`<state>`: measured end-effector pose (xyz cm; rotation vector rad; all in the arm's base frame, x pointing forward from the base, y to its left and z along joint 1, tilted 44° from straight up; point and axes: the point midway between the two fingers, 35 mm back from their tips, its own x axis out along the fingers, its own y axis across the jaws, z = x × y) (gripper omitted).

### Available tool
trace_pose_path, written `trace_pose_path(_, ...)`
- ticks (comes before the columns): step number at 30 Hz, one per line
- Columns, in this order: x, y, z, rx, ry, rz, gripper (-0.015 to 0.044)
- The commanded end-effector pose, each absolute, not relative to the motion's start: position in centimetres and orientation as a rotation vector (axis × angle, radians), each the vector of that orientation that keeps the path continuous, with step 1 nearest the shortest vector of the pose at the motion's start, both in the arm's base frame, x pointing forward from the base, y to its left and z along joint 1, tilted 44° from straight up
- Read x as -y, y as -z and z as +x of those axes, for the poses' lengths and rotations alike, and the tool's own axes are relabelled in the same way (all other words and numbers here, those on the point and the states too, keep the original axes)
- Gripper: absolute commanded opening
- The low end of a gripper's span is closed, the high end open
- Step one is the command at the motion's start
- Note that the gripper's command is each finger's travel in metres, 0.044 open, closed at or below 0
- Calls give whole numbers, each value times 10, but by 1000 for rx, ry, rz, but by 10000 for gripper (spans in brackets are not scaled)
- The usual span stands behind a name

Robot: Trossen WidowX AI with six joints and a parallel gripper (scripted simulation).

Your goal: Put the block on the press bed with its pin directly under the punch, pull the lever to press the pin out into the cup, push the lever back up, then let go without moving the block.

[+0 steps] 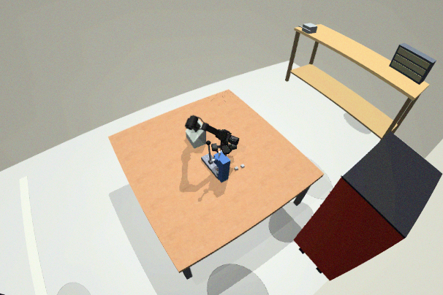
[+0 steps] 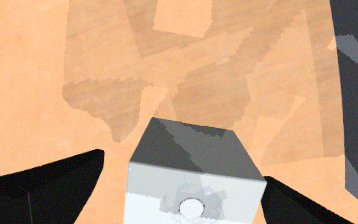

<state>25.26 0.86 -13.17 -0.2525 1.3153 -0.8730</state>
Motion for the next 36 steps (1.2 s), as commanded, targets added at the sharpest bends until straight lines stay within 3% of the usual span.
trace_pose_path(1, -6, 133, 251, -1316, 874, -261, 335)
trace_pose_path(6, -6, 133, 251, -1316, 874, -261, 204)
trace_pose_path(13, -6, 133, 251, -1316, 874, -261, 157)
trace_pose_path(19, -25, 116, 255, -1318, 870, -258, 0)
trace_pose_path(28, -69, 67, 252, -1319, 870, -257, 0)
trace_pose_path(36, -68, 52, 252, -1319, 869, -258, 0)
